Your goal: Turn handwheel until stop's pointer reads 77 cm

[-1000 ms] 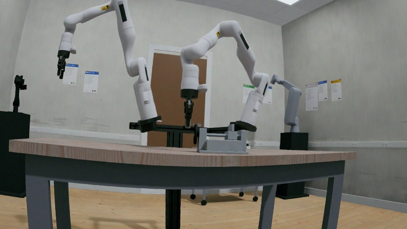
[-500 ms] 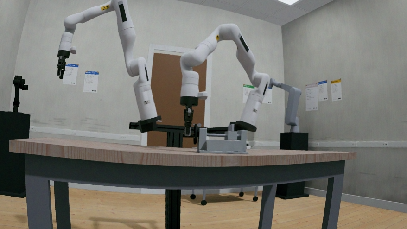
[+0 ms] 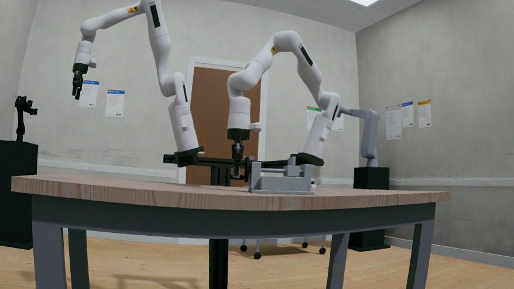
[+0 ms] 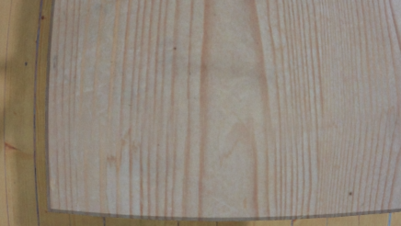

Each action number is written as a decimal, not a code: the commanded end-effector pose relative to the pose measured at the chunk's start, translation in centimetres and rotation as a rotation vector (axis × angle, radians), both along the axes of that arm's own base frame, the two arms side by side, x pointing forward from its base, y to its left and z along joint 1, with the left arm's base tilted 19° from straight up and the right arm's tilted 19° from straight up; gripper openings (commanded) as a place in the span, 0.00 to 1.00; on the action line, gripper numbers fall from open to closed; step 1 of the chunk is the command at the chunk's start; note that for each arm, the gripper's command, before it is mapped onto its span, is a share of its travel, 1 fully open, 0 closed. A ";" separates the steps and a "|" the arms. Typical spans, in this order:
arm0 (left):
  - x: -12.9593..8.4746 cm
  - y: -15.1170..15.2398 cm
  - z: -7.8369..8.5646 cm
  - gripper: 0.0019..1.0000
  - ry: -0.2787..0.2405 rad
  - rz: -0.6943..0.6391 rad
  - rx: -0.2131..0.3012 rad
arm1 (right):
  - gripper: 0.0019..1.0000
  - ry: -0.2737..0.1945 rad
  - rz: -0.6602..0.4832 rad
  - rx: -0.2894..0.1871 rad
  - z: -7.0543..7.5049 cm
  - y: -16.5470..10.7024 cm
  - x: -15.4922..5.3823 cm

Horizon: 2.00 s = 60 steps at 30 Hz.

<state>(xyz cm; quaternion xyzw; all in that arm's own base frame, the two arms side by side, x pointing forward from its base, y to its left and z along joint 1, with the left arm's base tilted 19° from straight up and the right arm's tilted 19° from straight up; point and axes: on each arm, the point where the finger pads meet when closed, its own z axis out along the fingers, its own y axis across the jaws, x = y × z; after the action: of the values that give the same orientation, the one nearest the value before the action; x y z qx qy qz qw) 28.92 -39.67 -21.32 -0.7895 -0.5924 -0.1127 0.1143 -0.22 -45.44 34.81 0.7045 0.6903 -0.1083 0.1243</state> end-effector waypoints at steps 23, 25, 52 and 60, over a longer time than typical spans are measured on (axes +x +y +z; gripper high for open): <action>-4.1 0.5 2.5 0.16 0.004 0.006 0.010 | 1.00 0.008 0.011 0.005 0.0 0.1 -0.1; -4.2 0.4 3.0 0.16 0.004 0.008 0.010 | 1.00 0.008 0.011 0.005 0.0 0.1 -0.1; -1.5 -1.5 5.8 0.16 0.002 0.008 0.007 | 1.00 0.008 0.011 0.005 0.0 0.1 -0.1; -0.6 -1.7 5.6 0.16 0.003 0.008 0.009 | 1.00 0.008 0.011 0.005 0.0 0.1 -0.1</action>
<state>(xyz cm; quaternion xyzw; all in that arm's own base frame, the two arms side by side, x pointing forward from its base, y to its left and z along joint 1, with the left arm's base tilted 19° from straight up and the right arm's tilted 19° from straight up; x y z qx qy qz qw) 27.60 -41.24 -15.75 -0.7856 -0.5963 -0.1135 0.1197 -0.22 -45.44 34.81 0.7045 0.6903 -0.1083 0.1243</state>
